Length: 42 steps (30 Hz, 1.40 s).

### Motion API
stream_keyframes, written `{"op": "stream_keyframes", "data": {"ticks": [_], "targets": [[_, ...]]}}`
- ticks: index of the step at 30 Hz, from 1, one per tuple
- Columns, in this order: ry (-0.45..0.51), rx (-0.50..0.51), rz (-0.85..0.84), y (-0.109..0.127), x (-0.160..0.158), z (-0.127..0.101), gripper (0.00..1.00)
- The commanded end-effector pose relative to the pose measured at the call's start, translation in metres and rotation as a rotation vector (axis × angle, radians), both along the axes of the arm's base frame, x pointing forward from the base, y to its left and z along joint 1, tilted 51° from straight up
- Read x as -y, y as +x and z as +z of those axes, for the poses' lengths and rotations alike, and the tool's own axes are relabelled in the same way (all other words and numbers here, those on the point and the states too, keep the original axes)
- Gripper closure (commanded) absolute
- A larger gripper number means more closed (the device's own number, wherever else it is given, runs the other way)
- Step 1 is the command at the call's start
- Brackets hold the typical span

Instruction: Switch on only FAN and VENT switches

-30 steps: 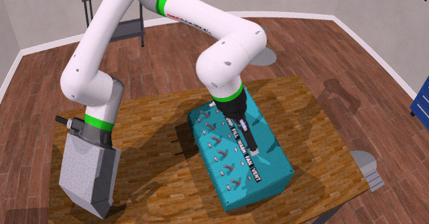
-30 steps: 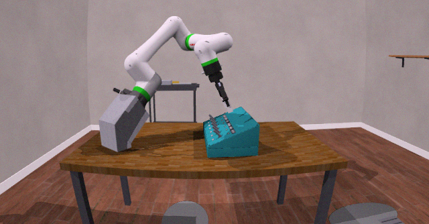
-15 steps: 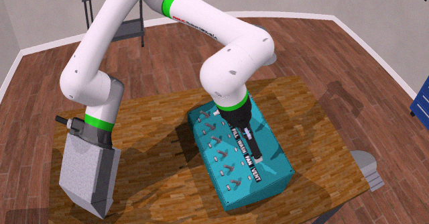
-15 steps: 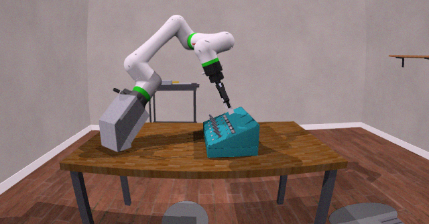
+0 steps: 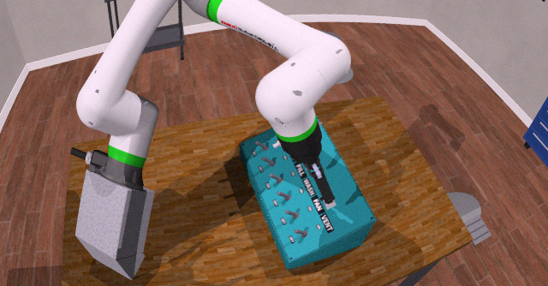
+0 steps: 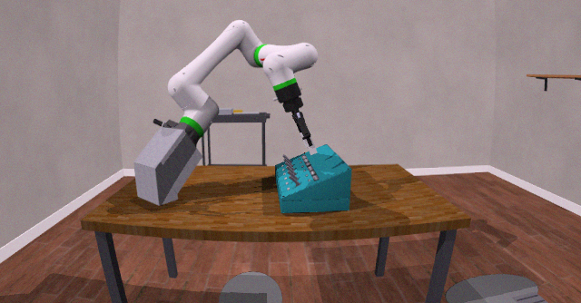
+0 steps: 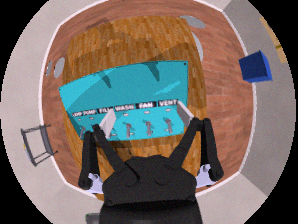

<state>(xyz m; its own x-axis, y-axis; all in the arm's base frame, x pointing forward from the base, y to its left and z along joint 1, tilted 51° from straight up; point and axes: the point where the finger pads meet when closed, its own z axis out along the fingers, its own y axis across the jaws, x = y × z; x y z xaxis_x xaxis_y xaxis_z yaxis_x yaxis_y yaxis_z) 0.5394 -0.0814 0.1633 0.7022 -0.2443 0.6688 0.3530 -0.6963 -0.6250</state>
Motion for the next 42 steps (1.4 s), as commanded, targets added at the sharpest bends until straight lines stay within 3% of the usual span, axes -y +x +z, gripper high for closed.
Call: {"op": "stream_keyframes", "data": {"ticks": [1, 42], "targets": [[0.000, 0.000, 0.000, 0.0000, 0.0003, 0.0001, 0.00], [0.000, 0.000, 0.000, 0.0019, 0.0040, -0.0033, 0.00]]}}
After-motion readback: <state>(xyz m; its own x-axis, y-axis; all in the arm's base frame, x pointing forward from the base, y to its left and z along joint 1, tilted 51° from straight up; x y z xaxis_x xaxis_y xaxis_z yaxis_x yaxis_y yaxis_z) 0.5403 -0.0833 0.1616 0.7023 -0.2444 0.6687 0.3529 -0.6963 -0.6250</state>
